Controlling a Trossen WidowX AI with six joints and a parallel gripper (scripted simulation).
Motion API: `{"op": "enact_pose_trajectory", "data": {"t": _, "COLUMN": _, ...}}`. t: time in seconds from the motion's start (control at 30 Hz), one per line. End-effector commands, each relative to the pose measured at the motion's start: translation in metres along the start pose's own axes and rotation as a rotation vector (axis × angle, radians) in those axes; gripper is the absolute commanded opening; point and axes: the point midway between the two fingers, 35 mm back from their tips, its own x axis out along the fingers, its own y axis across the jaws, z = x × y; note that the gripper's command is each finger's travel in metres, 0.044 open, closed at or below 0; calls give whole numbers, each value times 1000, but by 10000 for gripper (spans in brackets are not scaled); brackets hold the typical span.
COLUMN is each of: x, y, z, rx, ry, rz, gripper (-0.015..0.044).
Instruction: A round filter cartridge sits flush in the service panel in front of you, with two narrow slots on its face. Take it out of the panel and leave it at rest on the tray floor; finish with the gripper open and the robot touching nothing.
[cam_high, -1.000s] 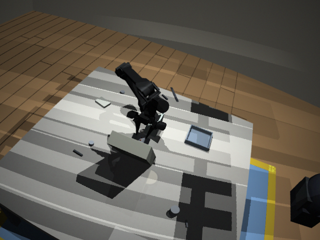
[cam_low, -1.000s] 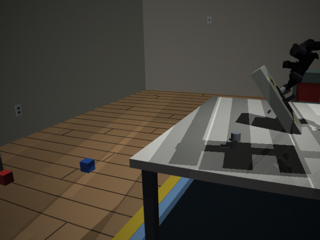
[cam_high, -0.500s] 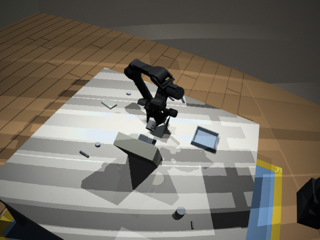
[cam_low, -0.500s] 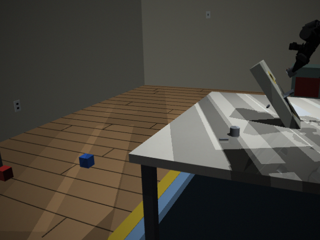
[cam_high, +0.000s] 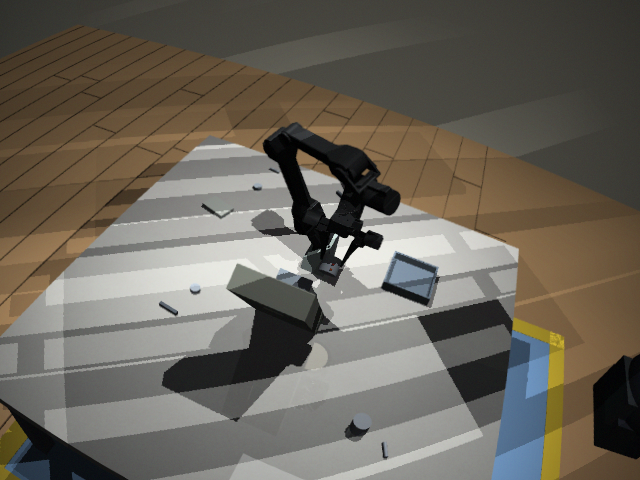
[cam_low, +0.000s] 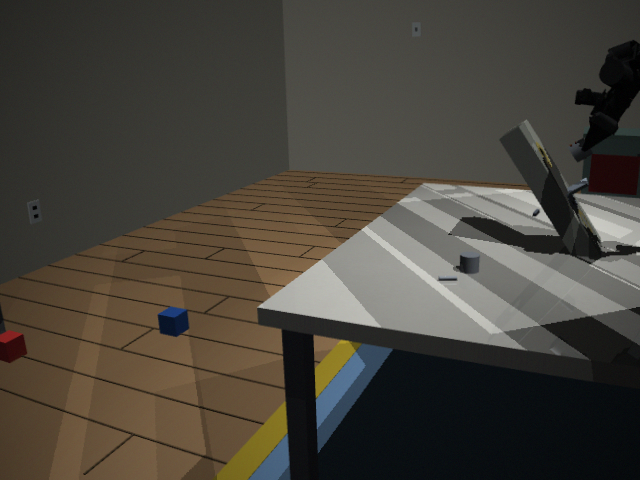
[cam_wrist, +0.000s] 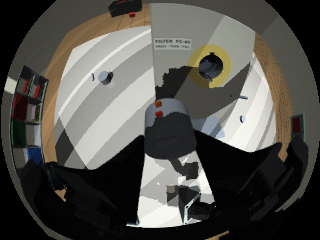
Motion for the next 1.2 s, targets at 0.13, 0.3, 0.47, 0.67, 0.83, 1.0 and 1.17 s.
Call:
{"op": "enact_pose_trajectory", "data": {"t": 0.13, "x": -4, "y": 22, "z": -10, "rx": -88, "ry": 18, "rz": 51, "gripper": 0}}
{"op": "enact_pose_trajectory", "data": {"t": 0.3, "x": -14, "y": 56, "z": -30, "rx": -272, "ry": 43, "rz": 159, "gripper": 0}}
{"op": "enact_pose_trajectory", "data": {"t": 0.47, "x": -26, "y": 89, "z": -52, "rx": -462, "ry": 52, "rz": 273, "gripper": 0}}
{"op": "enact_pose_trajectory", "data": {"t": 0.67, "x": -43, "y": 125, "z": -81, "rx": -698, "ry": 41, "rz": 415, "gripper": 0}}
{"op": "enact_pose_trajectory", "data": {"t": 0.83, "x": -59, "y": 153, "z": -108, "rx": -900, "ry": 13, "rz": 537, "gripper": 0}}
{"op": "enact_pose_trajectory", "data": {"t": 1.0, "x": -63, "y": 161, "z": -116, "rx": -960, "ry": 2, "rz": 574, "gripper": 0}}
{"op": "enact_pose_trajectory", "data": {"t": 1.17, "x": -63, "y": 169, "z": -136, "rx": -1008, "ry": -1, "rz": 606, "gripper": 0}}
